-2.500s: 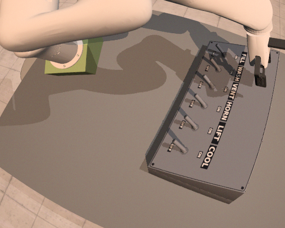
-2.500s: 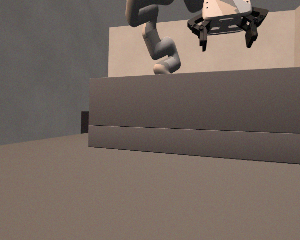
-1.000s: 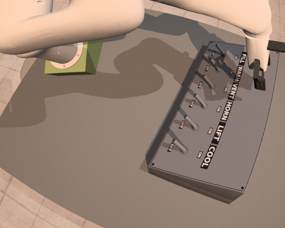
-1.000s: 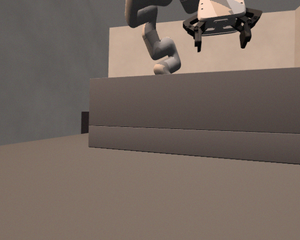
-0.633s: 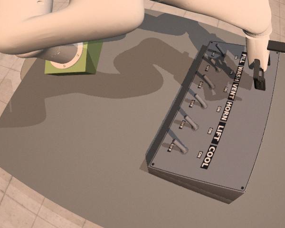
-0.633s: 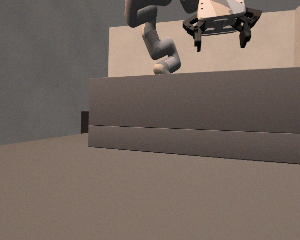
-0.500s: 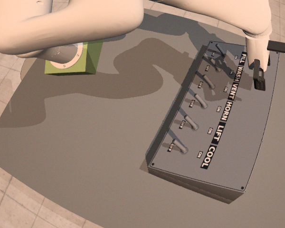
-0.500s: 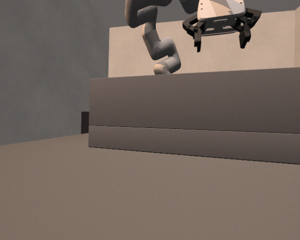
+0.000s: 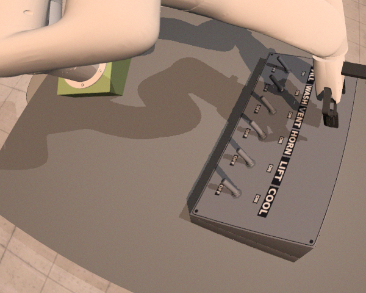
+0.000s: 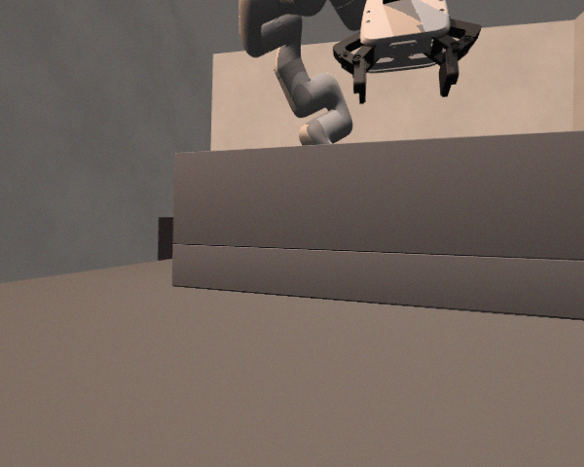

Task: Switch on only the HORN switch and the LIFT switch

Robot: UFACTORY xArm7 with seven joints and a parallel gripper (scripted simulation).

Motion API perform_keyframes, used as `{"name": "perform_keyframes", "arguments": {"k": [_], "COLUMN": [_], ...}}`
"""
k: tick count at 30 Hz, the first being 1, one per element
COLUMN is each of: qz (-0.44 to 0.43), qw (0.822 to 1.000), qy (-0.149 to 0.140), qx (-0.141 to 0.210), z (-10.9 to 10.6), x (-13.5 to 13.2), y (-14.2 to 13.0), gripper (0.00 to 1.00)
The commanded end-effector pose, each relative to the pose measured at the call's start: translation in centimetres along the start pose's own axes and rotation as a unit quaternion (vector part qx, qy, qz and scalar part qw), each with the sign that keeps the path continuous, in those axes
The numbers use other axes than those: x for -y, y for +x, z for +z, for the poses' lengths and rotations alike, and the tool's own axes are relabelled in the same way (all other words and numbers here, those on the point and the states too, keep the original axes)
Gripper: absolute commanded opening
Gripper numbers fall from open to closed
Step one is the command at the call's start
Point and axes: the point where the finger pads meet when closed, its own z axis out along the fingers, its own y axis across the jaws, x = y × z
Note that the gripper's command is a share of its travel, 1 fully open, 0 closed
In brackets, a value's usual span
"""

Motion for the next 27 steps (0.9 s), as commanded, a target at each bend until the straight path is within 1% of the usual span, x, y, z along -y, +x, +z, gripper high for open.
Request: {"name": "perform_keyframes", "arguments": {"k": [1, 6, 13, 27], "qz": [0.0, 0.0, 0.0, 0.0], "qw": [1.0, 1.0, 1.0, 1.0], "qy": [0.002, 0.002, 0.002, 0.002], "qx": [-0.002, -0.002, -0.002, -0.002], "z": [-0.2, -0.2, -0.2, -0.2], "x": [-1.6, -3.1, -4.0, -4.2], "y": [0.2, 0.2, 0.2, 0.2], "gripper": [1.0, 1.0, 1.0, 1.0]}}
